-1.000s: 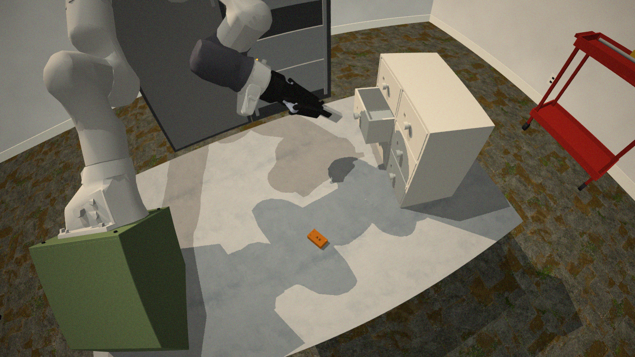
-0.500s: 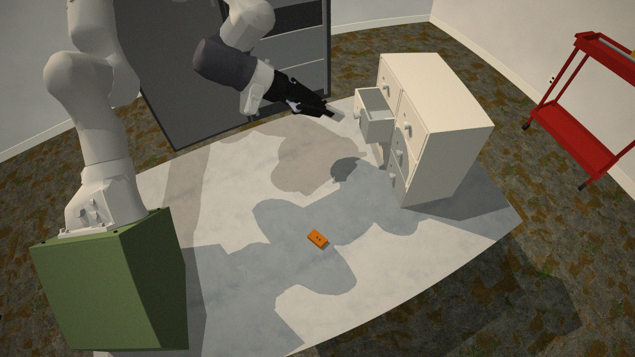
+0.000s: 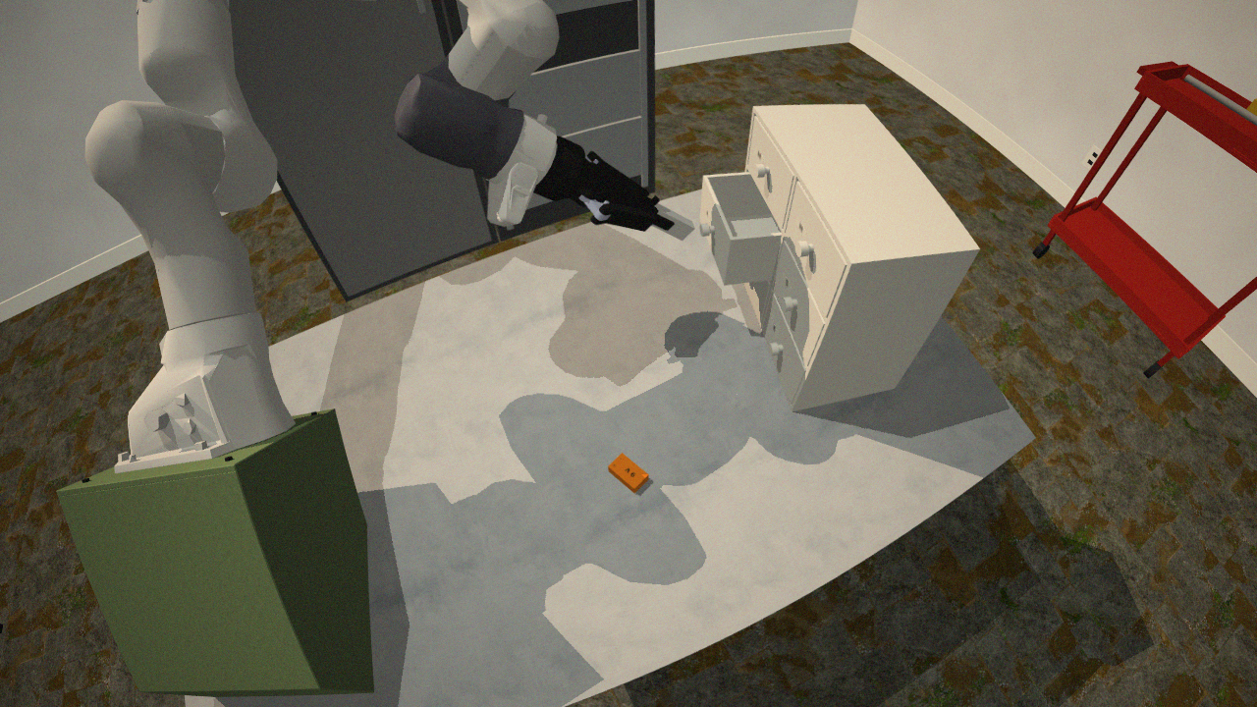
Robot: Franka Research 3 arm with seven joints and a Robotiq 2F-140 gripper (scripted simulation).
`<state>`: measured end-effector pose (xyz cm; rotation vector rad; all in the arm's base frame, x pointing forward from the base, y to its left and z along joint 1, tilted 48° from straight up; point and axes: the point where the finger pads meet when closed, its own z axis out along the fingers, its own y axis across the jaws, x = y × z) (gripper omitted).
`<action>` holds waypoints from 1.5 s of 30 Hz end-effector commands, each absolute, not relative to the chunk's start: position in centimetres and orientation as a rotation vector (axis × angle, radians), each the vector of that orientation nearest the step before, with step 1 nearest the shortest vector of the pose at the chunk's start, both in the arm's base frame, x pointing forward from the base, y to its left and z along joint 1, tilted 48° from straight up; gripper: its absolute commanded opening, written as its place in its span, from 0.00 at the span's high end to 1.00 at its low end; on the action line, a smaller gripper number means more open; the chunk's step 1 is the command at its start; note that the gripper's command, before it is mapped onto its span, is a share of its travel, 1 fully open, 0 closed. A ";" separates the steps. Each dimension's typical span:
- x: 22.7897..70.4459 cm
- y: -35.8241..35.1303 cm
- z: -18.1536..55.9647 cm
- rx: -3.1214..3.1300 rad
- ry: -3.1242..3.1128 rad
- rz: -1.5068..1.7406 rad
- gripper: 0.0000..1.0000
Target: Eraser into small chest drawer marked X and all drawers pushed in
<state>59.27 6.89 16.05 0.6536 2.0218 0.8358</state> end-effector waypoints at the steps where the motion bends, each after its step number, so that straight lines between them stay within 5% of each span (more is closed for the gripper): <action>1: 59.7 6.6 15.9 0.648 2.028 0.827 1.00; 45: 65.9 5.3 15.8 0.648 2.028 0.827 1.00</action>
